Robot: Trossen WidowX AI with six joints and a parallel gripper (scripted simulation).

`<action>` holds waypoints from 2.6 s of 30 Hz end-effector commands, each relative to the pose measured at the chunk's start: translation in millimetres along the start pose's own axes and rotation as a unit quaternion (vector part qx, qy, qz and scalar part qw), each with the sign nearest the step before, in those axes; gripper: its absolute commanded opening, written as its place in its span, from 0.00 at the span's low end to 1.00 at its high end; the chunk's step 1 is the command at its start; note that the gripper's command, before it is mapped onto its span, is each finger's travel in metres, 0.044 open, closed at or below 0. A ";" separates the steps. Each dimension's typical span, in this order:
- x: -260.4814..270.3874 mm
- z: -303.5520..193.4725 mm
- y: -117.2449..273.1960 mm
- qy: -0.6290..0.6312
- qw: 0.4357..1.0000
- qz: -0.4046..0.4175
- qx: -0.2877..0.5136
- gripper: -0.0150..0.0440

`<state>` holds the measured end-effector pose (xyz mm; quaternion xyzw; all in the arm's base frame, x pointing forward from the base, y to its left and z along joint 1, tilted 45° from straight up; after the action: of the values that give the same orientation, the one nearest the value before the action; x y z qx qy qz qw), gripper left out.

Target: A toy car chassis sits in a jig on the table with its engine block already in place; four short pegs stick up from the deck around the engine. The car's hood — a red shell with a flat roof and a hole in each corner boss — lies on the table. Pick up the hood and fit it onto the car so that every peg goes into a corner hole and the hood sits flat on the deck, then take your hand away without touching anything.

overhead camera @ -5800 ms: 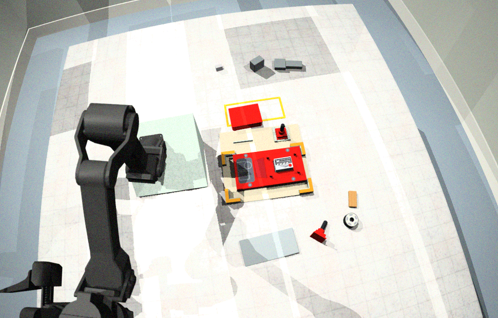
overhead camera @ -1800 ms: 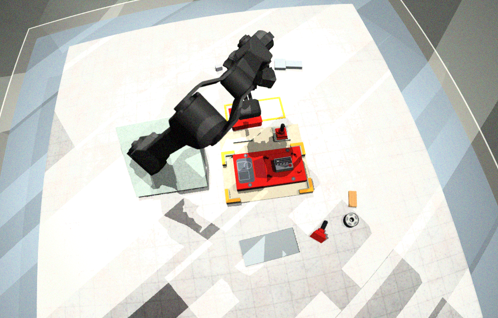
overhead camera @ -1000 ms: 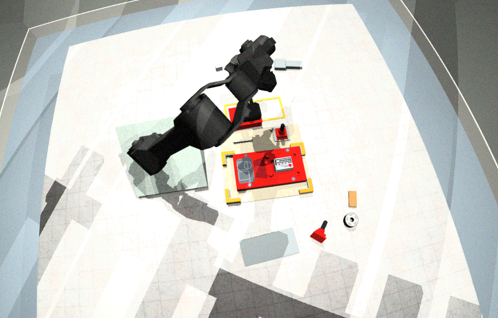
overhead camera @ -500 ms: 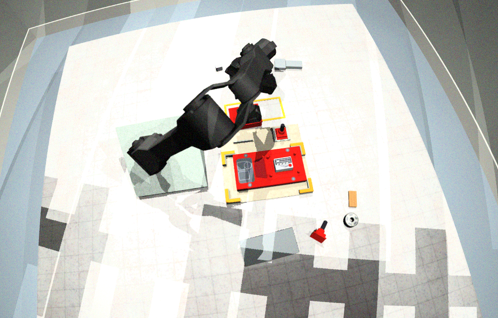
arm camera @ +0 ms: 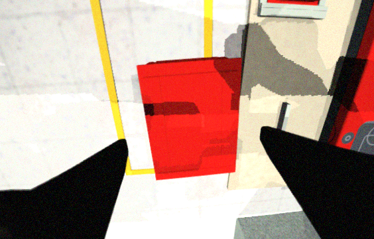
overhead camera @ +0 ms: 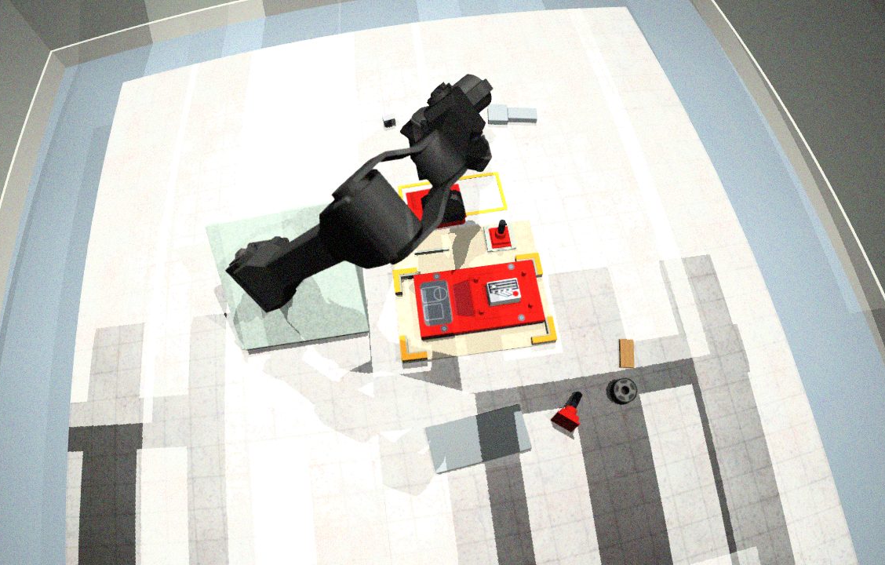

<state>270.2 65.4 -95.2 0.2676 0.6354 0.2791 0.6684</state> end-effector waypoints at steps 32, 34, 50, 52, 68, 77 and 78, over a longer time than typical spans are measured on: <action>-1.0 -1.0 -20.4 0.003 1.000 -0.003 0.000 1.00; -1.0 -1.0 -21.4 0.003 1.000 -0.003 0.000 1.00; -1.2 -1.0 -29.3 0.003 1.000 -0.003 0.000 1.00; -1.3 -1.1 -30.3 0.003 1.000 -0.003 0.000 1.00; -1.3 -1.0 -32.9 0.000 1.000 -0.002 0.000 0.79; -1.2 -1.1 -32.3 0.001 1.000 -0.002 0.001 0.59; -1.2 -1.1 -31.4 0.001 1.000 -0.002 0.001 0.54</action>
<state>270.0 41.4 -118.0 0.2666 0.6369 0.2778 0.6679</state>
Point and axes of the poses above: the point midway between the two fingers, 35 mm back from their tips, its own y axis back along the fingers, its own x axis across the jaws, z = x × y, the point moved 1 cm from there along y, back along the fingers, and after that the axes turned 4 degrees about -y, right-handed, at the moved point
